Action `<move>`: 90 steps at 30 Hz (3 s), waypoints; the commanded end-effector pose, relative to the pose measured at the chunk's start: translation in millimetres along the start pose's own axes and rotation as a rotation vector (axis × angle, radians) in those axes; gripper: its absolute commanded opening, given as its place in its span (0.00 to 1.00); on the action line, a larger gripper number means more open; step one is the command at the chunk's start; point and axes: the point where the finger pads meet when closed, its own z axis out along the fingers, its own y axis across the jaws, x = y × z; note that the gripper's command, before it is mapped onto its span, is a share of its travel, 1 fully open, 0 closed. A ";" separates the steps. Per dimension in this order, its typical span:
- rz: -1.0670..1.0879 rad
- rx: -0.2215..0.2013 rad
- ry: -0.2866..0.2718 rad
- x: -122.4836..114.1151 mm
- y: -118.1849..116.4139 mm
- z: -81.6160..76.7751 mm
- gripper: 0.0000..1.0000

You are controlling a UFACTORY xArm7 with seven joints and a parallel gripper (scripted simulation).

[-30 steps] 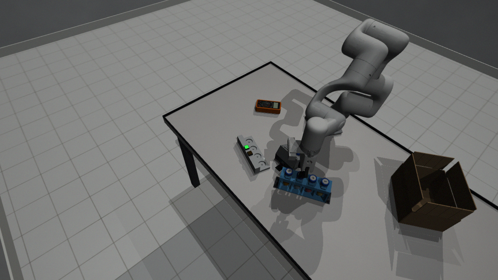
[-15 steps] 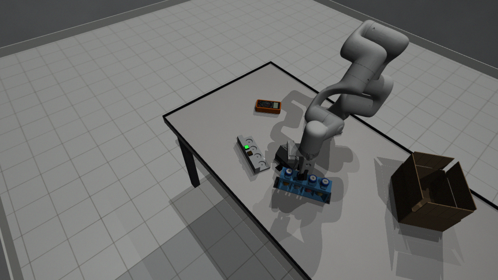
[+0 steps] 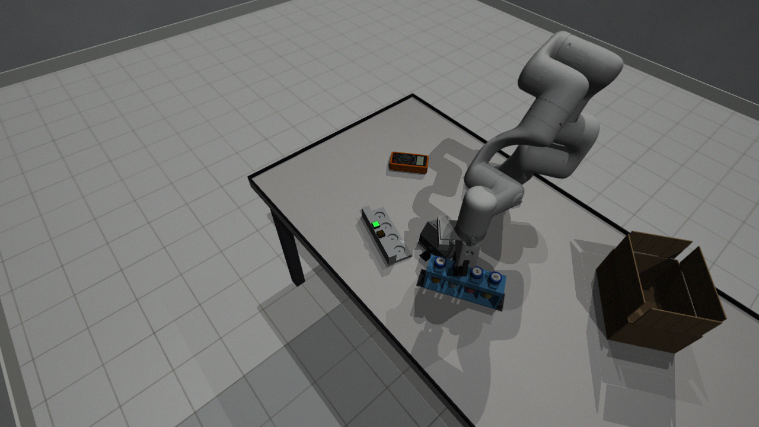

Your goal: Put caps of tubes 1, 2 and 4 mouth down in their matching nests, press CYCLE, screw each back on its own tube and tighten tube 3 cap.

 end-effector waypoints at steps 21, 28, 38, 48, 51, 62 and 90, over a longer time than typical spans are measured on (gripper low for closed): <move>0.000 0.004 0.002 0.9 -1.3 2.1 0.00; 0.100 0.004 0.002 1.0 -1.3 2.1 0.00; 0.280 0.004 0.002 1.0 -1.4 2.1 0.00; 0.460 0.004 0.001 1.0 -1.4 2.1 0.00; 0.489 0.004 0.001 1.0 -1.3 2.1 0.00; 0.489 0.004 0.001 1.0 -1.3 2.1 0.46; 0.739 0.005 0.001 4.9 23.5 -43.4 0.00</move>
